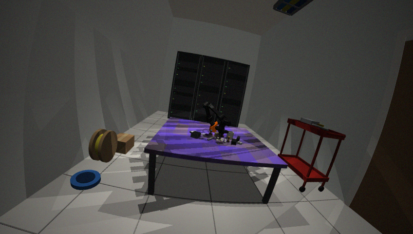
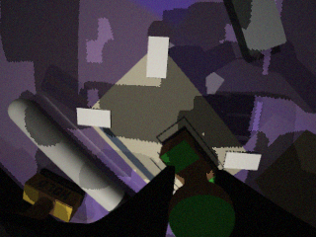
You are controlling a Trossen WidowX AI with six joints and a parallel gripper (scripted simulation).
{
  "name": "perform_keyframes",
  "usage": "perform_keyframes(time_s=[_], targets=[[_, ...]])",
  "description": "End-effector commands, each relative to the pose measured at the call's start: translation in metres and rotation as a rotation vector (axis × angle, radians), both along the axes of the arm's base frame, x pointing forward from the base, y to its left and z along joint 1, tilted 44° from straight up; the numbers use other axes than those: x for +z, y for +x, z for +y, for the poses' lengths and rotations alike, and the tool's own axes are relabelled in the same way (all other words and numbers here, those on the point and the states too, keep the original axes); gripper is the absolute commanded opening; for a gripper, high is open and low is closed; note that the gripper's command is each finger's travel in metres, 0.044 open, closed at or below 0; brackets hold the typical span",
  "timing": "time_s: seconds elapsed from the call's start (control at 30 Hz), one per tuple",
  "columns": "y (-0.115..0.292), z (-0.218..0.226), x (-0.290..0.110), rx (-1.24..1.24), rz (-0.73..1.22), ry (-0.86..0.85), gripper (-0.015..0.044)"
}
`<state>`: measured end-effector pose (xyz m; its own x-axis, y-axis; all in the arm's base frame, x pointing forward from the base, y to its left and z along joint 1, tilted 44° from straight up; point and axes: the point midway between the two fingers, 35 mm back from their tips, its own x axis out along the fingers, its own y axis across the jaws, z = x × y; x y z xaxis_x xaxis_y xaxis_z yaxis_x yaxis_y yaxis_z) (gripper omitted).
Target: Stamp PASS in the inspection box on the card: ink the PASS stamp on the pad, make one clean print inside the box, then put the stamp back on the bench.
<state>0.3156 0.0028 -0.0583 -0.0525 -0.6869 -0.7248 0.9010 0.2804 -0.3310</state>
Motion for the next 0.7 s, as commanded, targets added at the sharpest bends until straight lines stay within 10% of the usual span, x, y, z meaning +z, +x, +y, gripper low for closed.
perform_keyframes(time_s=[0.0, 0.67], targets=[[0.001, 0.002, 0.003, -0.002, -0.005, -0.001, 0.0], [0.004, 0.021, 0.022, -0.002, -0.005, 0.002, 0.0]])
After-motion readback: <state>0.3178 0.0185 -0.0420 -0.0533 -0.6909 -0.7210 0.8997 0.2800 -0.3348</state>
